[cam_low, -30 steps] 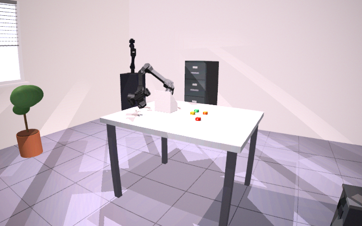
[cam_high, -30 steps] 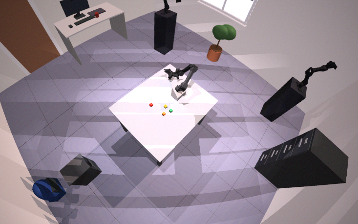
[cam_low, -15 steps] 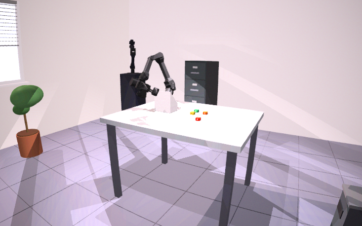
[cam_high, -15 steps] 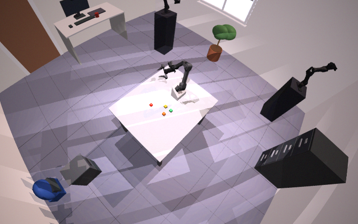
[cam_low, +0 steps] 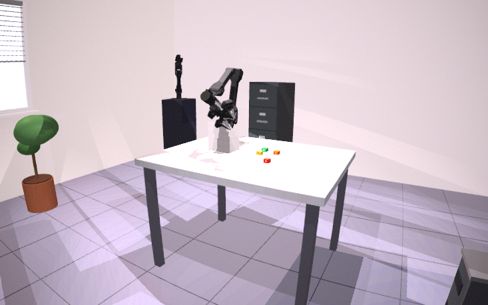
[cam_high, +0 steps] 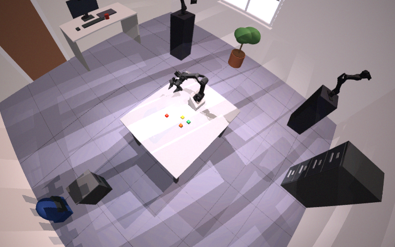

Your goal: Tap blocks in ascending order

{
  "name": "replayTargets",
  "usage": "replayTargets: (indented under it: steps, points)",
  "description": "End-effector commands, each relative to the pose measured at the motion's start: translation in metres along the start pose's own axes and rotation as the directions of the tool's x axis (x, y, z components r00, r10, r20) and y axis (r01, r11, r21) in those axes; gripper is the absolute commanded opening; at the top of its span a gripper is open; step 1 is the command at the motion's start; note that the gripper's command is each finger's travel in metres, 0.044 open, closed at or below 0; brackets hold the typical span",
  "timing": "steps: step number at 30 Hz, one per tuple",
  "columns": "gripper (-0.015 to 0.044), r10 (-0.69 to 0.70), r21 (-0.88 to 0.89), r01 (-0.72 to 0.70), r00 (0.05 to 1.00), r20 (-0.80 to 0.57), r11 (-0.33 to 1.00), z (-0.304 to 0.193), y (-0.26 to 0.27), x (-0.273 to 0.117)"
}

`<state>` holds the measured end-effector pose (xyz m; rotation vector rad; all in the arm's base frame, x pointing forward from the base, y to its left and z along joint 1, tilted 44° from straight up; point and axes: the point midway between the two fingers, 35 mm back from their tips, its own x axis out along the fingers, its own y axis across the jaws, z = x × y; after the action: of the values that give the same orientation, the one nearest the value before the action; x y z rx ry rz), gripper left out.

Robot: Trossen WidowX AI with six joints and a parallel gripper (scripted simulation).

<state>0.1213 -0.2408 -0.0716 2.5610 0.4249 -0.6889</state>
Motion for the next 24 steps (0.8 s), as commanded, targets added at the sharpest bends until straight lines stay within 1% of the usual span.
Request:
replayTargets:
  steps: [1,4,7,10,12,16,20,22,24]
  points:
    - [0.0400,-0.190,-0.367,0.171,0.982,-0.014,0.914,-0.046,0.002,0.026]
    - [0.0400,-0.301,-0.565,0.241,0.954,-0.014,0.789,-0.075,-0.003,0.040]
    - [0.0400,-0.406,-0.736,0.272,0.914,-0.004,0.620,-0.104,-0.012,0.052]
    - [0.0400,-0.504,-0.870,0.260,0.864,0.015,0.419,-0.133,-0.024,0.061]
    - [0.0400,-0.564,-0.934,0.227,0.825,0.034,0.276,-0.151,-0.033,0.066]
    - [0.0400,-0.669,-0.995,0.101,0.739,0.082,-0.011,-0.187,-0.056,0.071]
    - [0.0400,-0.752,-0.961,-0.090,0.643,0.145,-0.262,-0.221,-0.083,0.069]
    - [0.0400,-0.774,-0.929,-0.163,0.610,0.169,-0.331,-0.231,-0.092,0.067]
    - [0.0400,-0.777,-0.925,-0.173,0.606,0.172,-0.339,-0.232,-0.093,0.067]
